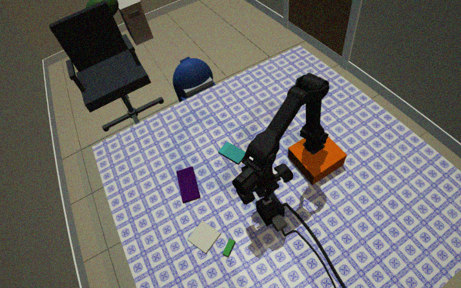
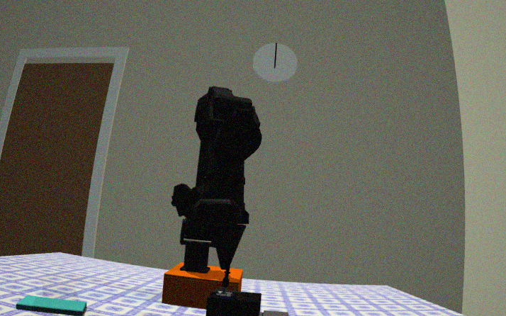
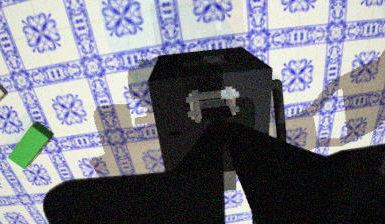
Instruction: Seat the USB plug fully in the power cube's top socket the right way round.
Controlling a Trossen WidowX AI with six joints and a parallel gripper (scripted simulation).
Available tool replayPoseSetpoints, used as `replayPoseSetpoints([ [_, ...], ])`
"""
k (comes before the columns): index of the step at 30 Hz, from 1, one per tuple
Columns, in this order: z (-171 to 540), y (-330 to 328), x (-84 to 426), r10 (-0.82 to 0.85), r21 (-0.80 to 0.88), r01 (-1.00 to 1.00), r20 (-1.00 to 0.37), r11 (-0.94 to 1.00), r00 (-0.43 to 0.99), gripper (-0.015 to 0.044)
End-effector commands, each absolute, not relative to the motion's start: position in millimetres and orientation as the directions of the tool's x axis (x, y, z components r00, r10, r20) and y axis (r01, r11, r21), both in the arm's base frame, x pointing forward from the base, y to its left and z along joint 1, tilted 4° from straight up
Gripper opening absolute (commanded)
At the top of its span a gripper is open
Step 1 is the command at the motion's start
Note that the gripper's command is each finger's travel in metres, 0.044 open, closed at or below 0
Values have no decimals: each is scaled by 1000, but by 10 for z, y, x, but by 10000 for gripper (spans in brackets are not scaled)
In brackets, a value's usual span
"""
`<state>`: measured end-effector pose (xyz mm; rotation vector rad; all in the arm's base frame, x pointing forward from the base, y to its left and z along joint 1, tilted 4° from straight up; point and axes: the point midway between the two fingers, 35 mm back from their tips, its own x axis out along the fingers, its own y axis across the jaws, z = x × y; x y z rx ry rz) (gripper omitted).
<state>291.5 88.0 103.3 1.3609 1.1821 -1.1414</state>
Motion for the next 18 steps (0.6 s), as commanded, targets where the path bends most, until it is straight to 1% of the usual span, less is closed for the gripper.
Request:
replayPoseSetpoints([
  [1,1023,887,2915,94,84,995,-992,-59,89,0],
  [18,1003,888,2917,94,84,995,-992,-59,89,0],
])
